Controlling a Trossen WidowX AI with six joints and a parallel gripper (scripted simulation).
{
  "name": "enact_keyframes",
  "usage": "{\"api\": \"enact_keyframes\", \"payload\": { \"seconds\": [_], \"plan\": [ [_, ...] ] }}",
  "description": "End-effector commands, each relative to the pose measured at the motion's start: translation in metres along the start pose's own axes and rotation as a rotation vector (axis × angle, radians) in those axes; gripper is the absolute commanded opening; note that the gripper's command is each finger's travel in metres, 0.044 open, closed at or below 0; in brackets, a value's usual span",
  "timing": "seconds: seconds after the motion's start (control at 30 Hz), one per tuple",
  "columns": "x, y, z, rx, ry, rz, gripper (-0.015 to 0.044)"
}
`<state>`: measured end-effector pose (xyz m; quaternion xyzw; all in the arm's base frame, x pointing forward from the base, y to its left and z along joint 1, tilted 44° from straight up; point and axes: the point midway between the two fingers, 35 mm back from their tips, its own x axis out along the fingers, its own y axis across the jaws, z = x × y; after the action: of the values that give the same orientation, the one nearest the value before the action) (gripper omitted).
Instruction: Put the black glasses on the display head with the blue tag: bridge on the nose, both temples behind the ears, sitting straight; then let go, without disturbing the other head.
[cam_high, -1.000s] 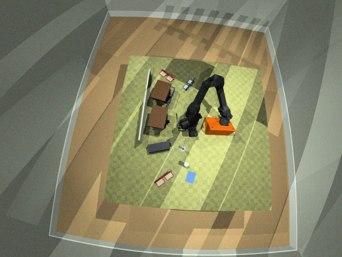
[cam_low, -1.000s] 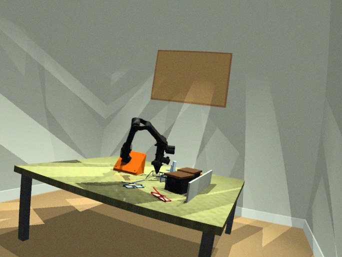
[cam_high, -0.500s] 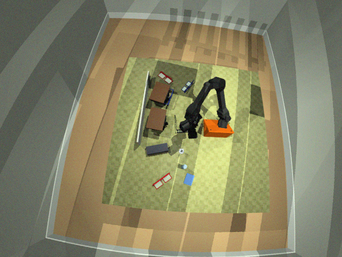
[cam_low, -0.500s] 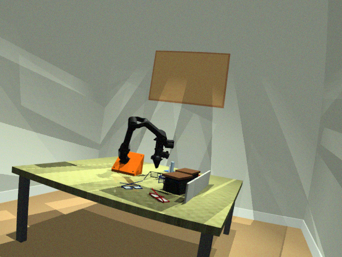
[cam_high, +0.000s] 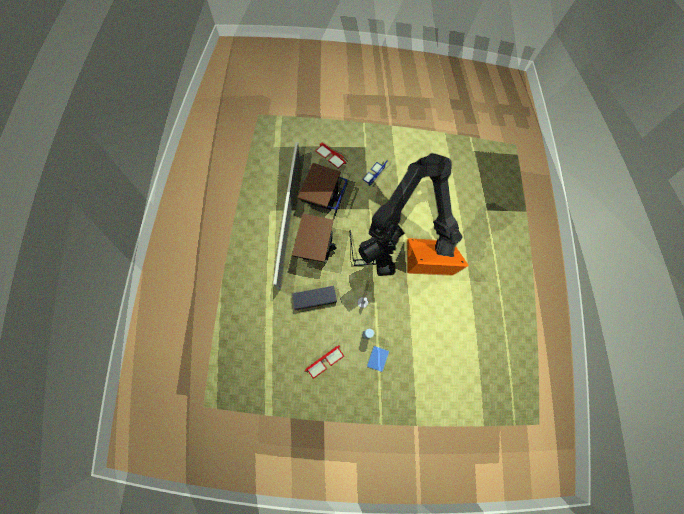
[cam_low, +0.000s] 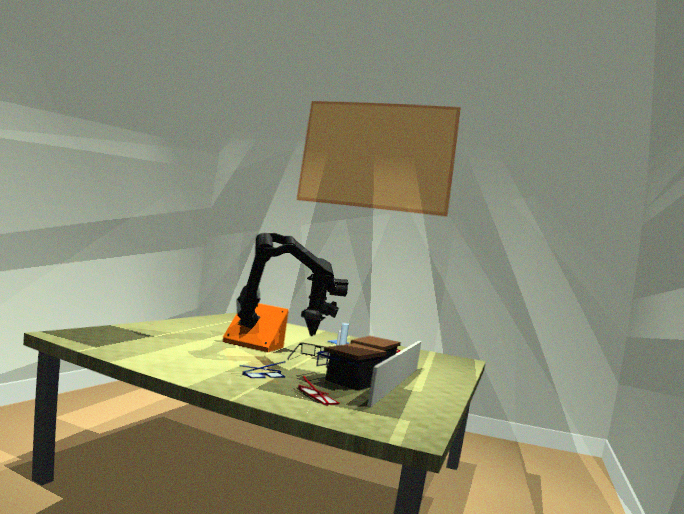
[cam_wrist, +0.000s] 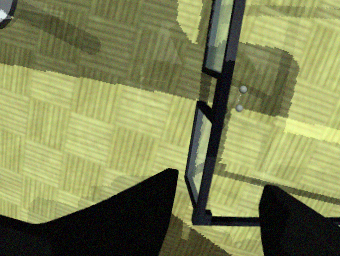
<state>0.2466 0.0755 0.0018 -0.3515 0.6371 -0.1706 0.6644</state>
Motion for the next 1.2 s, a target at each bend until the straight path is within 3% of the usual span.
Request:
{"api": "enact_keyframes", "payload": {
  "seconds": [0.0, 1.17],
  "plan": [
    [-0.001, 0.0, 0.0, 0.005, 0.002, 0.004, 0.014],
    [0.047, 0.0, 0.001, 0.005, 0.002, 0.002, 0.014]
  ]
}}
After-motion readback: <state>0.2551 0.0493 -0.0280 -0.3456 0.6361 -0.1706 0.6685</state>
